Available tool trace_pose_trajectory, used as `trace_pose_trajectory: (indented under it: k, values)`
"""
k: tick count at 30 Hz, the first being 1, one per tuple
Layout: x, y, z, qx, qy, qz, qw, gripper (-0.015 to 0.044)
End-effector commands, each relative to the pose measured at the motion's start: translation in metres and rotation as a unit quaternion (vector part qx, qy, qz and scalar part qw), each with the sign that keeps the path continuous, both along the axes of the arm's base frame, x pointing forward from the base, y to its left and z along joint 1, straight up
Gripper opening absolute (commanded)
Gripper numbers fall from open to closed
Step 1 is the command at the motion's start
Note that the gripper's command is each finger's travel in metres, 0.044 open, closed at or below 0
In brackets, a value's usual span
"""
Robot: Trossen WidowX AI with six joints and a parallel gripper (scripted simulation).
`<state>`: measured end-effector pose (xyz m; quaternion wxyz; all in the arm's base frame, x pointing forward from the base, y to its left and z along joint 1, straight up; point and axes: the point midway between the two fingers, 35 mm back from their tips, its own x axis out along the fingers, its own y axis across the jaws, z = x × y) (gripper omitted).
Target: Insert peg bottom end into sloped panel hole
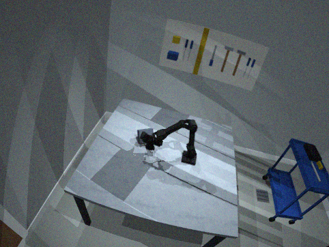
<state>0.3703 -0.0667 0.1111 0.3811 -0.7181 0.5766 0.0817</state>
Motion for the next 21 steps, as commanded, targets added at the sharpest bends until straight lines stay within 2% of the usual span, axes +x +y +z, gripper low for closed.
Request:
trace_pose_trajectory:
  k: [1,21]
  values:
    - [-0.001,0.005,0.004,0.000,-0.002,-0.001,1.000,0.0440]
    - [-0.011,0.033,0.020,0.000,-0.001,0.000,1.000,0.0440]
